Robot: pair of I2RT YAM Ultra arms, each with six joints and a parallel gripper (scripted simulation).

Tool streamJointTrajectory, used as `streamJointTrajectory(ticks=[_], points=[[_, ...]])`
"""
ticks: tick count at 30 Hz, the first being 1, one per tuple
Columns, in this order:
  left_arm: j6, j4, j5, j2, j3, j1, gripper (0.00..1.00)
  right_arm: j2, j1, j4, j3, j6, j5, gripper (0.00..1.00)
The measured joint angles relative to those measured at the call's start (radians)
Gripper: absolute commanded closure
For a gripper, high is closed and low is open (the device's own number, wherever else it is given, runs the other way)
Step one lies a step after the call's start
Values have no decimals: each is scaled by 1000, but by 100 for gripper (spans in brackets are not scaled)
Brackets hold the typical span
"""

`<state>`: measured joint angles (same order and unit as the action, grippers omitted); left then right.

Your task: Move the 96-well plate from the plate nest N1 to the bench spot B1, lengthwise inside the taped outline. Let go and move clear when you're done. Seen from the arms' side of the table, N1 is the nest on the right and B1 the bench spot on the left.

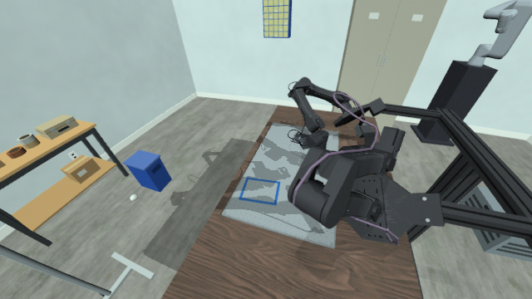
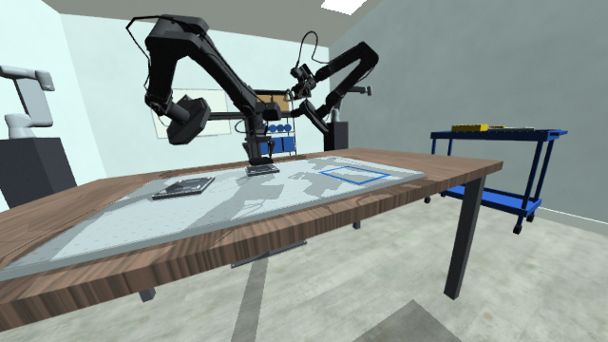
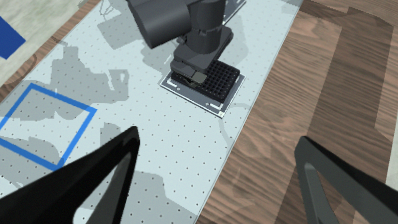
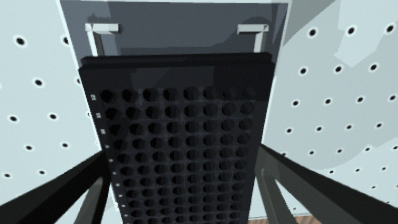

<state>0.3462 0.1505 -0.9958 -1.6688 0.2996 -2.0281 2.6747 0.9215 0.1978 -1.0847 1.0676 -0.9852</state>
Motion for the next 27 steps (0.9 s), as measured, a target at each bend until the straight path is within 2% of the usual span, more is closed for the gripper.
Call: streamJointTrajectory(ticks=[27], points=[[0, 0, 0, 0, 0, 0, 0, -17, -2, 3, 0, 2, 7, 22]])
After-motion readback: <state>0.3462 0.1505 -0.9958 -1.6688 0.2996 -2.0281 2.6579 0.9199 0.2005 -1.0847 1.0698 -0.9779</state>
